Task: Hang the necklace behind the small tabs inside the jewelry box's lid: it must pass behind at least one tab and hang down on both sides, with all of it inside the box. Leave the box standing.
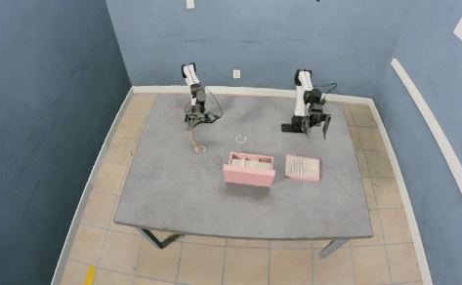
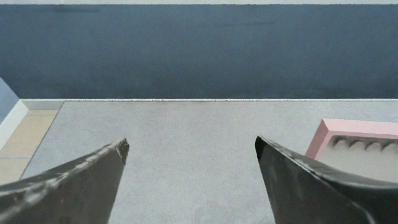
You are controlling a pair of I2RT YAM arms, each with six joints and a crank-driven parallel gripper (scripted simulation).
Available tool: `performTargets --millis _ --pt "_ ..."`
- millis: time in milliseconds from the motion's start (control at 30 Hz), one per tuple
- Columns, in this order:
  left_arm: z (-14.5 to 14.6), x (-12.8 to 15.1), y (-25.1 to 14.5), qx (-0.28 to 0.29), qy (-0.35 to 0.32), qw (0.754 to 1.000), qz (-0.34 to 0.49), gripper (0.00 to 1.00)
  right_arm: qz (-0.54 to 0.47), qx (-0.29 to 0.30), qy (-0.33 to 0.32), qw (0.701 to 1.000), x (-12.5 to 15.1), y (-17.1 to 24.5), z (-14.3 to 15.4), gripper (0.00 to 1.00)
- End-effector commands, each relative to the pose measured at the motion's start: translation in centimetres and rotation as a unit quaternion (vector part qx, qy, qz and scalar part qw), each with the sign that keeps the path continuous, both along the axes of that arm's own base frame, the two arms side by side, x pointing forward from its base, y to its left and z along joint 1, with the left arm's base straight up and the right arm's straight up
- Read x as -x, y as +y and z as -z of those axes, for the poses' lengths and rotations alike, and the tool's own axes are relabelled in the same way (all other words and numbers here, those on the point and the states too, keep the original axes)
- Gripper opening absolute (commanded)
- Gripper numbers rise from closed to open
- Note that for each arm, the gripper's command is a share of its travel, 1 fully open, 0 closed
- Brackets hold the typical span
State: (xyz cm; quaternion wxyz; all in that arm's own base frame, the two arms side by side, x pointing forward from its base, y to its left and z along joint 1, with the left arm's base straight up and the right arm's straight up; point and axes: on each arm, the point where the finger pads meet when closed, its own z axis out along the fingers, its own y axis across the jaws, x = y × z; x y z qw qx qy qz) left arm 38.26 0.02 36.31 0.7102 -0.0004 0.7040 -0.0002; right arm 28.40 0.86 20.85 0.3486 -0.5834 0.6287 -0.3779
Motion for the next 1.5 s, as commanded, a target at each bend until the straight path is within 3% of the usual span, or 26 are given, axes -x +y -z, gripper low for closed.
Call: performTargets --millis 0,500,567,1267,1467 --pt "-0.9 0.4 0.3 -0.002 -0.011 1.0 -0.005 1.0 0.009 -0.001 0.005 1.0 0.2 -0.3 -1.6 0.0" --pt "-0.9 0.4 0.3 -0.002 -0.011 1.0 -0.005 1.0 -0.006 0.001 0.003 1.0 0.1 0.2 -5.0 0.0" --pt "-0.9 0.4 0.3 -0.002 -0.011 1.0 -0.005 1.0 -0.003 -0.013 -0.025 1.0 0.1 0.2 -6.2 0.0" --pt "-0.9 0.4 0.3 -0.002 -0.011 1.0 -0.005 1.0 -0.007 -0.014 -0.031 0.999 0.0 0.3 -6.6 0.0" --pt "-0.9 0.4 0.3 -0.002 -0.011 1.0 -0.005 1.0 -0.003 -0.002 -0.006 1.0 0.1 0.2 -6.2 0.0"
